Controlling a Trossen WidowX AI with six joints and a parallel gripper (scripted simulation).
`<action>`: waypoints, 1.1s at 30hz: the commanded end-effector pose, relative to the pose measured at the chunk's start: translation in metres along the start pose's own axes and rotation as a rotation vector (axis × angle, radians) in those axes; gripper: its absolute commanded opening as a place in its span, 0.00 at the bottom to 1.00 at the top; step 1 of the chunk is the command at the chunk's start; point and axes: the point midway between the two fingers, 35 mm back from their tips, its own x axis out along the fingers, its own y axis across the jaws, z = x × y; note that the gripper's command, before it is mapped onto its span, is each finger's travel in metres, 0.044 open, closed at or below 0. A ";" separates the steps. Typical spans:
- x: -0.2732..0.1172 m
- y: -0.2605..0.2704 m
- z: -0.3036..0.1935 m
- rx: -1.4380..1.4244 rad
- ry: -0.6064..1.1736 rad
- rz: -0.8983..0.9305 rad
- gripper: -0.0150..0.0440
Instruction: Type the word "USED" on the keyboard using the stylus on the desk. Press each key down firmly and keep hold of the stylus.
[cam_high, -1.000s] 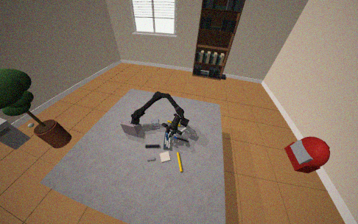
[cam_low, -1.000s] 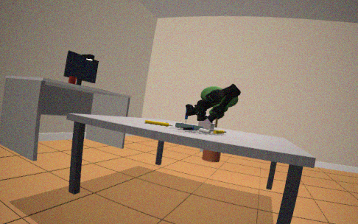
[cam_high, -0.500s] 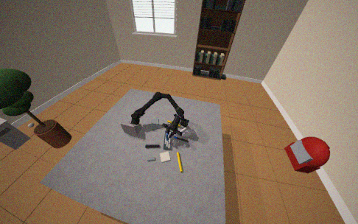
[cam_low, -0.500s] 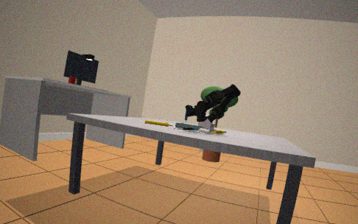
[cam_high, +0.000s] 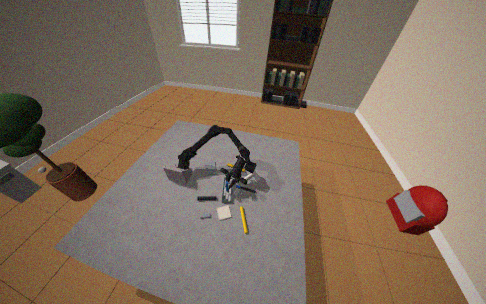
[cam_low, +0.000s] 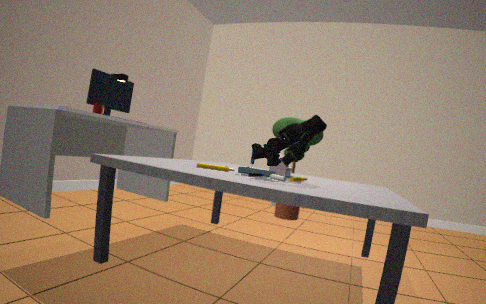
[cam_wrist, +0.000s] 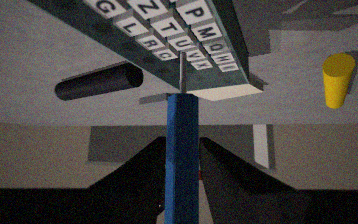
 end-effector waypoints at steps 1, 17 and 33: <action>0.001 0.000 0.002 0.004 -0.004 0.002 0.39; 0.005 0.000 0.007 0.004 -0.004 0.002 0.39; 0.005 0.000 0.008 0.004 -0.004 0.002 0.39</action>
